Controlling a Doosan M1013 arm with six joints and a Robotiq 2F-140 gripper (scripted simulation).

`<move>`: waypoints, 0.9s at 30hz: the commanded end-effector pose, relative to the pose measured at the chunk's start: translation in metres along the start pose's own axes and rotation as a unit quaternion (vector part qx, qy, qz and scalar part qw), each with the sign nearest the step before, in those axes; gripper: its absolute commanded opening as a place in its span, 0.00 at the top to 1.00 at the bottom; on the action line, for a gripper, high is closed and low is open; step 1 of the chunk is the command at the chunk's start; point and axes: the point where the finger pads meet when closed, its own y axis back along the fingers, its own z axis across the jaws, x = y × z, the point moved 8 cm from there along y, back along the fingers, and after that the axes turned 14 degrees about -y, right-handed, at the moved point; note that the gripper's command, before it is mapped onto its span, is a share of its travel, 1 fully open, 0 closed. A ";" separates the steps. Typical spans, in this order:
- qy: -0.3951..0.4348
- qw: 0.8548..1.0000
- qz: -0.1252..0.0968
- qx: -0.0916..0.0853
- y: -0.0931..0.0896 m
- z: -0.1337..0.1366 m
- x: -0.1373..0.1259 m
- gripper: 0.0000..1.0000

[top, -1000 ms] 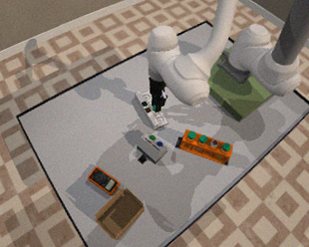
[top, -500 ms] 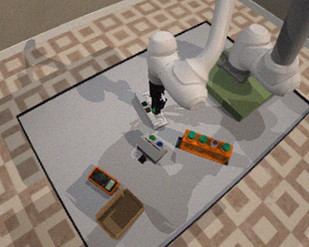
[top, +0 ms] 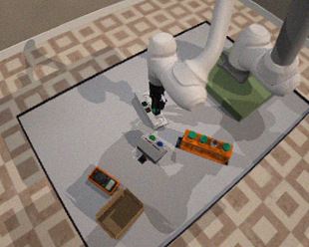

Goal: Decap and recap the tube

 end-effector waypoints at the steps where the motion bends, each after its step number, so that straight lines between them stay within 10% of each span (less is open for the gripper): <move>1: 0.000 1.000 -0.001 0.000 -0.001 0.000 0.000 0.70; 27: 0.000 1.000 -0.001 0.000 0.006 0.000 0.000 0.64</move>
